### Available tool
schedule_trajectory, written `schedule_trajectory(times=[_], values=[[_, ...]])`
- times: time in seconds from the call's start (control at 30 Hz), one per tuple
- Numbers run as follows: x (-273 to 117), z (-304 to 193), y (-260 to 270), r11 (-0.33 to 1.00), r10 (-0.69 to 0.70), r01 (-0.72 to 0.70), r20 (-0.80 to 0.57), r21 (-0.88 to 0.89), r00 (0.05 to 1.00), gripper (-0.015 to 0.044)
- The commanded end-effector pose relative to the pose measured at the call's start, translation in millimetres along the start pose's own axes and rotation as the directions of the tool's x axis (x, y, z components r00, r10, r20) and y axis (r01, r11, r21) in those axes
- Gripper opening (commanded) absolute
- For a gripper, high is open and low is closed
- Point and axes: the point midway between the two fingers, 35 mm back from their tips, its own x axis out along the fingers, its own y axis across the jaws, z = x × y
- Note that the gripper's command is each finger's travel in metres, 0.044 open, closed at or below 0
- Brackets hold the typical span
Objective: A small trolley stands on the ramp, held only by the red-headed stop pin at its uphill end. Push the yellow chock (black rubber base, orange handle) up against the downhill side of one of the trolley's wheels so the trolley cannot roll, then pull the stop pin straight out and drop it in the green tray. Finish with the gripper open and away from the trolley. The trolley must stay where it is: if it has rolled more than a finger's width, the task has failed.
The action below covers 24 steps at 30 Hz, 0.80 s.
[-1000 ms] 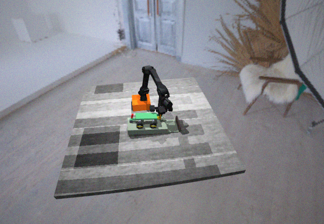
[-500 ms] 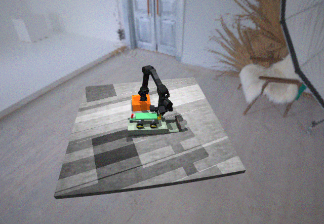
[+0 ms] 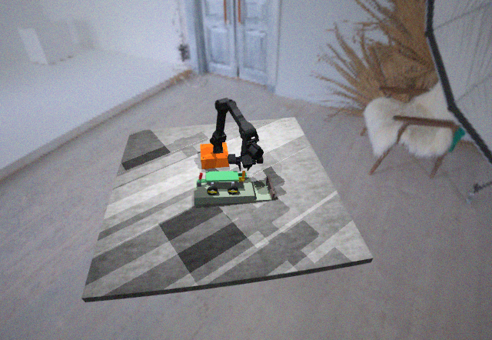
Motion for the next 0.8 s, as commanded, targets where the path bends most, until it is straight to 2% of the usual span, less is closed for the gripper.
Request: schedule_trajectory(times=[0.0, 0.13, 0.27, 0.4, 0.77], values=[[-15, 1, 0, 1.0, 0.001, -0.001, 0.011, 0.004, 1.0, 0.019], [-23, 2, 0, 1.0, 0.001, -0.001, 0.011, 0.004, 1.0, 0.019], [-15, 1, 0, 1.0, 0.001, -0.001, 0.003, 0.0, 1.0, 0.0295], [-32, 16, -15, 0.995, 0.012, -0.021, 0.091, 0.097, 0.996, 0.019], [-36, 31, -57, 0.972, -0.033, 0.056, 0.101, -0.229, 0.994, 0.019]])
